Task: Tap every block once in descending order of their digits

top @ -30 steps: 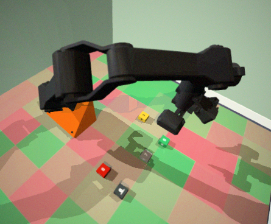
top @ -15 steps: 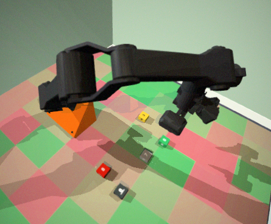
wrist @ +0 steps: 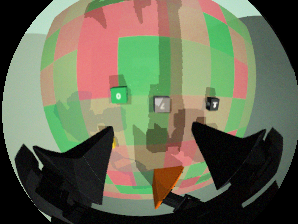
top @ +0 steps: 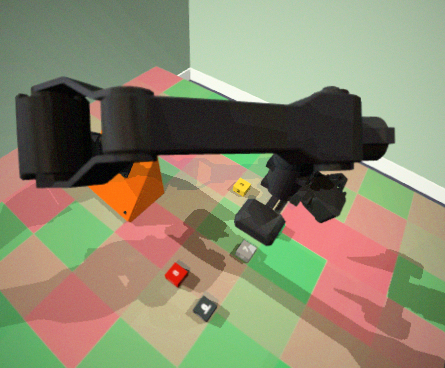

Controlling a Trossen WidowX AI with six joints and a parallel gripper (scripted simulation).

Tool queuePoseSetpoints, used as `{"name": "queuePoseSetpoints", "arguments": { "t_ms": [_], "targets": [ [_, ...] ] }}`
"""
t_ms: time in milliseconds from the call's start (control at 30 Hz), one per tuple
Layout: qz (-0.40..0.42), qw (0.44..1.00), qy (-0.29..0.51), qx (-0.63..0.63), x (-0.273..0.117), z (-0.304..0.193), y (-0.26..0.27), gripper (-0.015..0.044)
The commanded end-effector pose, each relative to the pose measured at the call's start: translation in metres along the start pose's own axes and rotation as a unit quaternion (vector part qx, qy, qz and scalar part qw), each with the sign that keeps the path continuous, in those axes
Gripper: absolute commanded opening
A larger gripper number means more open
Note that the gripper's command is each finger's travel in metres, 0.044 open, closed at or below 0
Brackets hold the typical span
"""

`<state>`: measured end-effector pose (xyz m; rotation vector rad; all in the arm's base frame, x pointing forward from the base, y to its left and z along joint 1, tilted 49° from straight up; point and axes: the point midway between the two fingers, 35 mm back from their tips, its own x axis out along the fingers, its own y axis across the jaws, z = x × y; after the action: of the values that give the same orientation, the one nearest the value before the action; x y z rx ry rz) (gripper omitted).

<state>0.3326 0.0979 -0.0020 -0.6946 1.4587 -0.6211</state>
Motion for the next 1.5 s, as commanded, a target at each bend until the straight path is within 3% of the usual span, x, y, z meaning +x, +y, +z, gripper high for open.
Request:
{"name": "queuePoseSetpoints", "arguments": {
  "t_ms": [0,767,1067,1467],
  "targets": [
    [-0.003,1.0,0.004,0.0,0.005,-0.011,-0.027,0.04],
    [-0.003,1.0,0.004,0.0,0.005,-0.01,-0.03,0.04],
    [-0.006,1.0,0.005,-0.001,0.005,-0.019,-0.163,0.04],
    [-0.006,1.0,0.005,-0.001,0.005,-0.02,-0.166,0.04]
  ]
}}
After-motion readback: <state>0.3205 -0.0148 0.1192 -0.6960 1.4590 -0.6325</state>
